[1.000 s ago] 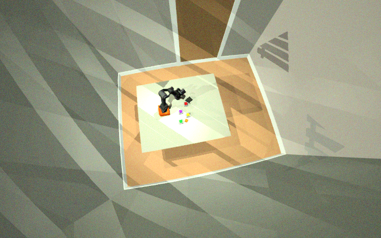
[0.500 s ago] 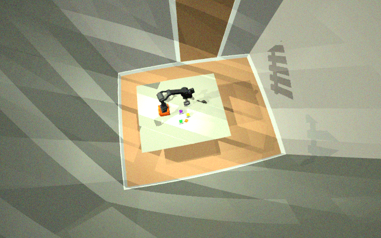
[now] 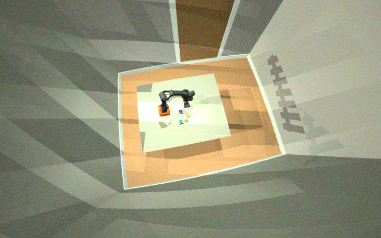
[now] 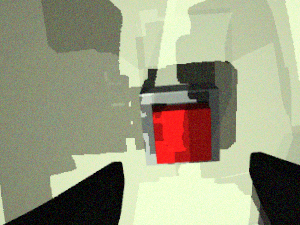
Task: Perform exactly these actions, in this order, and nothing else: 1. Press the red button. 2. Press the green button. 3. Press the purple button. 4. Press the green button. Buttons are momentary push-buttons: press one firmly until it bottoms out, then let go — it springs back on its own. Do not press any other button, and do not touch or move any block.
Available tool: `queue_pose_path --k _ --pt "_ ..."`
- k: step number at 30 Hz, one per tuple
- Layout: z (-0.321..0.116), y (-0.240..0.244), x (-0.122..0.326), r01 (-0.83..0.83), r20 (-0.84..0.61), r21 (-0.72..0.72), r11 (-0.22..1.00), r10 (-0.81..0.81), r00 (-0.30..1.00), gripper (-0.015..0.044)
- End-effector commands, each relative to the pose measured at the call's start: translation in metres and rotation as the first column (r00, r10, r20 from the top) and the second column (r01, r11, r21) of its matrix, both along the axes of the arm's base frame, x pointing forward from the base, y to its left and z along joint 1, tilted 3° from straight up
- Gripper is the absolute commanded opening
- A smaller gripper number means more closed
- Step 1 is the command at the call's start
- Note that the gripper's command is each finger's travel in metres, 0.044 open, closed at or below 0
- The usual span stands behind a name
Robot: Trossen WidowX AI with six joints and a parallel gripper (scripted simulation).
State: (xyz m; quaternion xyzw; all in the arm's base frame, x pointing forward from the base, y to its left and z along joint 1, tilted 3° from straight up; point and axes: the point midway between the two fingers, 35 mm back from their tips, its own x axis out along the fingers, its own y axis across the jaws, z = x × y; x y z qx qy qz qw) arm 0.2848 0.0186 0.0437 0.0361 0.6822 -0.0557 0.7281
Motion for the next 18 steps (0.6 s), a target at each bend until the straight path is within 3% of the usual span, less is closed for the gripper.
queue_pose_path --k 1,6,18 --pt "-0.0107 -0.0016 -0.0013 0.000 0.000 -0.006 1.000 0.000 1.000 0.0138" --pt "-0.0107 -0.0016 -0.0013 0.000 0.000 -0.006 1.000 0.000 1.000 0.0020" --pt "-0.0147 -0.0017 -0.0008 0.000 0.000 -0.006 1.000 0.000 1.000 0.0020"
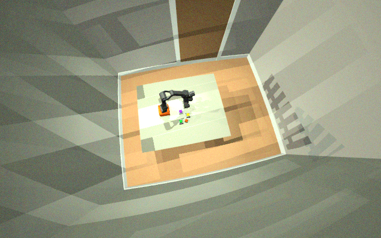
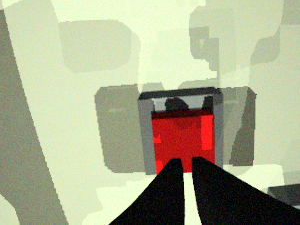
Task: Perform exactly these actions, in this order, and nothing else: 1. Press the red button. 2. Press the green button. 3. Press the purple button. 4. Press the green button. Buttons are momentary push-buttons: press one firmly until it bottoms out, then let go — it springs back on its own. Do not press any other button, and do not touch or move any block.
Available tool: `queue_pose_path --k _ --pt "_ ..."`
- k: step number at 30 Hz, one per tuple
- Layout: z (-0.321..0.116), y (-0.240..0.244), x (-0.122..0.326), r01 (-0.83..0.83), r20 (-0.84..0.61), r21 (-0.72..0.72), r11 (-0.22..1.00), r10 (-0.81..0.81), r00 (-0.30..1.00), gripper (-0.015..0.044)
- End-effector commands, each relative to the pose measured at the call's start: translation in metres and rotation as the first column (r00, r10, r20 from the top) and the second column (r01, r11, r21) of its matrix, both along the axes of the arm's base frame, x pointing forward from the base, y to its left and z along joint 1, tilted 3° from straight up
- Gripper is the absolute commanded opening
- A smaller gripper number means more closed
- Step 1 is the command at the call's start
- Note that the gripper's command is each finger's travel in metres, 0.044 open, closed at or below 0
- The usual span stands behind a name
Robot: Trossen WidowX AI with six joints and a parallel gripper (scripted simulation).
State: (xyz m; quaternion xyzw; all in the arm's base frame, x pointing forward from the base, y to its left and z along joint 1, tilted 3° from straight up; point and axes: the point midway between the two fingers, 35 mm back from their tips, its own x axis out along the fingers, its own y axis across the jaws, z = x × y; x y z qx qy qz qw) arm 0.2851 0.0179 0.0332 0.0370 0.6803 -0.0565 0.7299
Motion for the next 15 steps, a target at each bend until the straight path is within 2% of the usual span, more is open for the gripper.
queue_pose_path --k 1,15 --pt "-0.006 -0.001 -0.001 -0.002 -0.005 -0.005 1.000 0.002 1.000 0.0020" --pt "-0.029 -0.002 0.000 -0.002 -0.005 -0.006 1.000 0.002 1.000 0.0020"
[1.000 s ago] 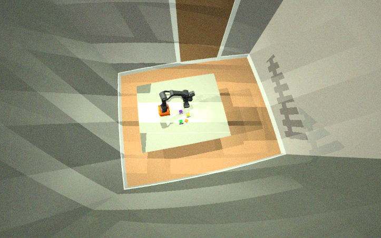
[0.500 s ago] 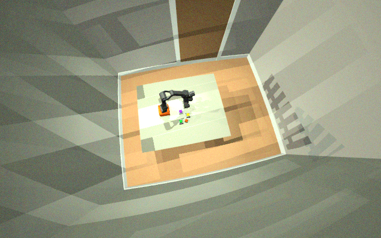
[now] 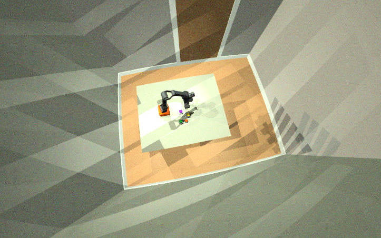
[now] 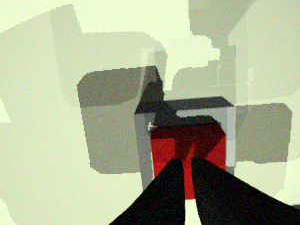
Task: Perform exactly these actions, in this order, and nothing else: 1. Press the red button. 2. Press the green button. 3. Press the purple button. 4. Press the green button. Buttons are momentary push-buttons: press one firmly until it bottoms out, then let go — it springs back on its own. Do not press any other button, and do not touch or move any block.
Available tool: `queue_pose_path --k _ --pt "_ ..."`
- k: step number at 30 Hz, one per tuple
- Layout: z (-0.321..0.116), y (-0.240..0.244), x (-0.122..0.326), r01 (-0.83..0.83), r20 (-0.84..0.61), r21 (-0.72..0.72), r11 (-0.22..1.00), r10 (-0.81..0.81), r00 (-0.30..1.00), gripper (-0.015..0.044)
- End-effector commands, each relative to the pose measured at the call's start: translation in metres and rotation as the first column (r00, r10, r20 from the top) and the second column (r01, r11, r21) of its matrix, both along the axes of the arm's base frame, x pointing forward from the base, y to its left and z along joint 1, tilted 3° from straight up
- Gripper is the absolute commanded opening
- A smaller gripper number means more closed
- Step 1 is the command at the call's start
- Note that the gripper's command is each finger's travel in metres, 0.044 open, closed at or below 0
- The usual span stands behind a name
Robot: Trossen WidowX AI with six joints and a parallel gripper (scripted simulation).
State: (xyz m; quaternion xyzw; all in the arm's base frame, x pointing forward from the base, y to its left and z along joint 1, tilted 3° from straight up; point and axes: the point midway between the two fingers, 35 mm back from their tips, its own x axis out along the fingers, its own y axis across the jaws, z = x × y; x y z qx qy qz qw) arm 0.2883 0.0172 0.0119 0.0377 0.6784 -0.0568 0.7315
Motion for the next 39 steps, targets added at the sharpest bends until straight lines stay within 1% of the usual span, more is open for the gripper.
queue_pose_path --k 1,25,29,33,34,37,39 --pt "-0.009 -0.001 -0.003 -0.004 -0.010 -0.006 1.000 0.004 1.000 0.0020" --pt "-0.013 -0.001 -0.003 -0.004 -0.010 -0.006 1.000 0.004 1.000 0.0020" --pt "0.019 0.000 -0.004 -0.003 -0.009 -0.005 1.000 0.003 1.000 0.0020" --pt "0.024 0.000 -0.005 -0.004 -0.010 -0.006 1.000 0.004 1.000 0.0020" --pt "0.031 0.000 -0.004 -0.004 -0.010 -0.006 1.000 0.004 1.000 0.0020" --pt "0.073 0.002 -0.007 -0.004 -0.010 -0.005 1.000 0.004 1.000 0.0020" --pt "0.083 0.002 -0.008 -0.004 -0.010 -0.005 1.000 0.004 1.000 0.0020"
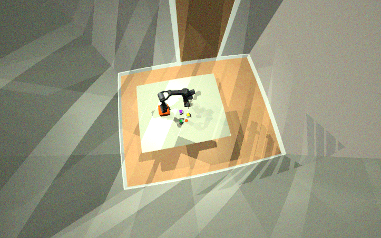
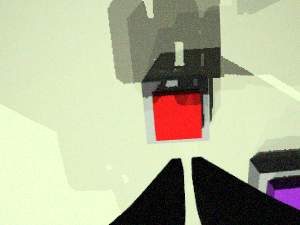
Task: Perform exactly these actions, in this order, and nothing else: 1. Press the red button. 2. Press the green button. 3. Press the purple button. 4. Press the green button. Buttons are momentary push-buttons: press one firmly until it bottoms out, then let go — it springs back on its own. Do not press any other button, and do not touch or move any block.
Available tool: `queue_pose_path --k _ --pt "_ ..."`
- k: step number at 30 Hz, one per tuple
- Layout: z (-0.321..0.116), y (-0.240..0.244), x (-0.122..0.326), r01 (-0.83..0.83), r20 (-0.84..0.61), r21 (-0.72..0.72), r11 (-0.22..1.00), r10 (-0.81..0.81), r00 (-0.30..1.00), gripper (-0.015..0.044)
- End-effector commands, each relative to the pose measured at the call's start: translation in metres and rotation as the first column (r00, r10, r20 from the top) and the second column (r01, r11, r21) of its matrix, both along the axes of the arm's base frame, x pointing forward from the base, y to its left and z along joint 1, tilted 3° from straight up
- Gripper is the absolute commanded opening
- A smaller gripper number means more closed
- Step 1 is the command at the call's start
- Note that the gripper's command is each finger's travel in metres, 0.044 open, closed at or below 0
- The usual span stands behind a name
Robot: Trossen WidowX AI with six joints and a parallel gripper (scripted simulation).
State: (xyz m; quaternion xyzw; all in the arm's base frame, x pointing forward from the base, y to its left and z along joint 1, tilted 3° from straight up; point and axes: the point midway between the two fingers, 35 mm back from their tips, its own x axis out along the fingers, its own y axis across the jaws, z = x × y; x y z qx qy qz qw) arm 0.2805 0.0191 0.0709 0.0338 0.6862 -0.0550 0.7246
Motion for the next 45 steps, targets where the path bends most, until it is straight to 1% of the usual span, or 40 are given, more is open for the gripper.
queue_pose_path --k 1,5,11,18,24,29,34,45 --pt "0.024 0.000 -0.001 0.004 0.011 -0.004 1.000 -0.004 1.000 0.0020" --pt "0.024 -0.009 -0.002 0.004 0.011 -0.004 1.000 -0.004 1.000 0.0020" --pt "0.025 -0.083 -0.022 0.007 0.005 -0.009 1.000 -0.007 1.000 0.0020" --pt "0.026 -0.155 -0.070 0.007 0.001 -0.016 1.000 -0.007 1.000 0.0020" --pt "0.026 -0.198 -0.123 0.004 -0.001 -0.024 1.000 -0.004 1.000 0.0020" --pt "0.023 -0.202 -0.129 0.004 -0.001 -0.025 1.000 -0.004 1.000 0.0020" --pt "-0.034 -0.205 -0.126 0.004 -0.001 -0.024 1.000 -0.004 1.000 0.0020" --pt "-0.045 -0.206 -0.125 0.004 -0.001 -0.024 1.000 -0.004 1.000 0.0020"
